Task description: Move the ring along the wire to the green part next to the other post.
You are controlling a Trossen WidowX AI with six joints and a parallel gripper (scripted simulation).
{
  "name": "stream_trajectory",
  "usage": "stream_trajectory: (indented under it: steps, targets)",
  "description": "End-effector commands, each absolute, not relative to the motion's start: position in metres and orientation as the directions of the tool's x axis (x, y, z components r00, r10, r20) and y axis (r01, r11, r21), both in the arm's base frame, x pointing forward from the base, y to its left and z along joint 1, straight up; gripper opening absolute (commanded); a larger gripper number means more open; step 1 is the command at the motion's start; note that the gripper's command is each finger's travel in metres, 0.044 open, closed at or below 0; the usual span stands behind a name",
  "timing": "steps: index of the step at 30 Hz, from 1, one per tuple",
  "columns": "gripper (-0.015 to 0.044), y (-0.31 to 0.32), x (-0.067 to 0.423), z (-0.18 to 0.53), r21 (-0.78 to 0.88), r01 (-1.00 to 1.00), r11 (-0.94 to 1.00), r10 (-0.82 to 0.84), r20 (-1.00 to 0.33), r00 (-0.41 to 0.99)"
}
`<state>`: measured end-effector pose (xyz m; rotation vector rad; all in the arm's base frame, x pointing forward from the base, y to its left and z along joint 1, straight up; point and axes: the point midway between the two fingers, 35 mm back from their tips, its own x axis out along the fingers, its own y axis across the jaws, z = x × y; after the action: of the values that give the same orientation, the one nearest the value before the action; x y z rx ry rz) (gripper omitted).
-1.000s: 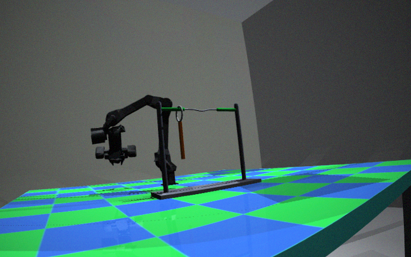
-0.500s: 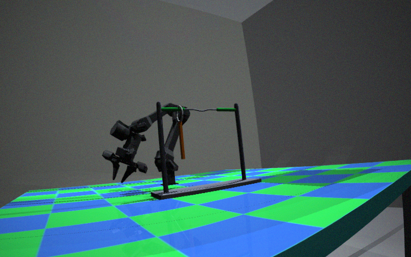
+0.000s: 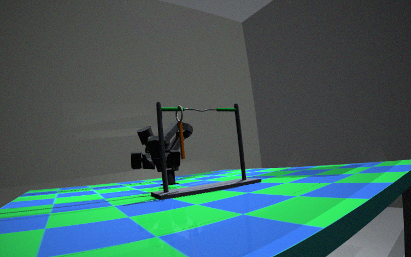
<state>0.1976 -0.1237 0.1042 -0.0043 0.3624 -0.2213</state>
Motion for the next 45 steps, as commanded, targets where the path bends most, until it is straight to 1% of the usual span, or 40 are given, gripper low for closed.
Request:
stream_trajectory:
  steps: [1,15,27,45]
  targets:
    - [0.0160,-0.088,0.206,0.110,0.007,0.057,0.998,-0.054,-0.232,0.971]
    - [0.0160,-0.076,0.214,0.113,0.010,0.046,0.999,-0.042,-0.234,0.971]
    - [0.0160,-0.078,0.259,0.149,-0.007,0.077,0.997,-0.077,-0.165,0.983]
    - [0.0160,-0.081,0.278,0.152,-0.007,0.079,0.997,-0.079,-0.159,0.984]
